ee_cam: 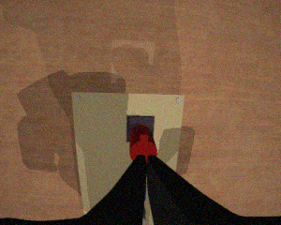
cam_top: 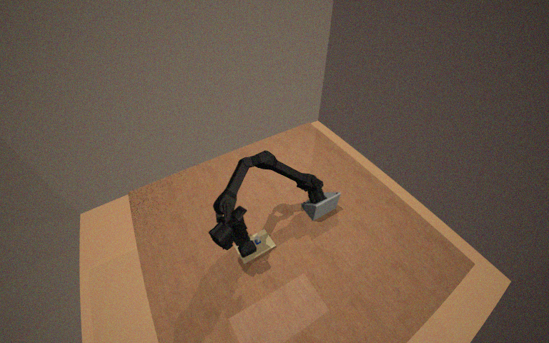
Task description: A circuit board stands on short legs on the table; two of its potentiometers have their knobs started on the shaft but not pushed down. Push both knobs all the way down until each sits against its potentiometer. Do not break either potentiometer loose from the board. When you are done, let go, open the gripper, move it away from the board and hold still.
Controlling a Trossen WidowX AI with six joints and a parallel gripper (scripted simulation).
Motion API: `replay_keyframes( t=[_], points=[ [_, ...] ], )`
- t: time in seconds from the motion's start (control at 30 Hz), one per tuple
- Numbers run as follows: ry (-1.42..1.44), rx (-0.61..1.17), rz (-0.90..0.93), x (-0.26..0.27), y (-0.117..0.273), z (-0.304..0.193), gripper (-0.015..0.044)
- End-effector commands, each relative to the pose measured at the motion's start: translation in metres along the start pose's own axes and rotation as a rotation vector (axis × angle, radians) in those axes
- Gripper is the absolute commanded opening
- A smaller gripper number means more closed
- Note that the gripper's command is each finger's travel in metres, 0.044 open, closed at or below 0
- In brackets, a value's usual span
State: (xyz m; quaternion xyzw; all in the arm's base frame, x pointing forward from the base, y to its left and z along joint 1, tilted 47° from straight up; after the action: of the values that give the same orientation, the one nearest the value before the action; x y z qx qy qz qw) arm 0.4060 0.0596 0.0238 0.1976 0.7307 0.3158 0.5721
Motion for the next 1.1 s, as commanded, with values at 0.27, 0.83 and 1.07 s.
replay_keyframes(
  t=[0.27, 0.83, 1.07],
  points=[
    [0.011, -0.001, 0.000, 0.003, 0.001, -0.006, 0.0289],
    [0.005, 0.010, 0.009, 0.048, 0.024, -0.176, 0.0440],
    [0.003, 0.011, 0.007, 0.048, 0.023, -0.184, 0.0440]
  ],
)
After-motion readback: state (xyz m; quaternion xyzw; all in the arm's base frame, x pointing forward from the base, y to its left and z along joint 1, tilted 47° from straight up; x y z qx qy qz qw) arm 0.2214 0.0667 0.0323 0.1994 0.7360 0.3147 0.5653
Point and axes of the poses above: the point midway between the two fingers, 35 mm back from their tips, its own y axis back along the fingers, its own x axis across the jaws, z = x × y, the point moved 1 cm from there along y, back along the fingers, and after that the axes turned 14 degrees about y, right-handed, at the moved point
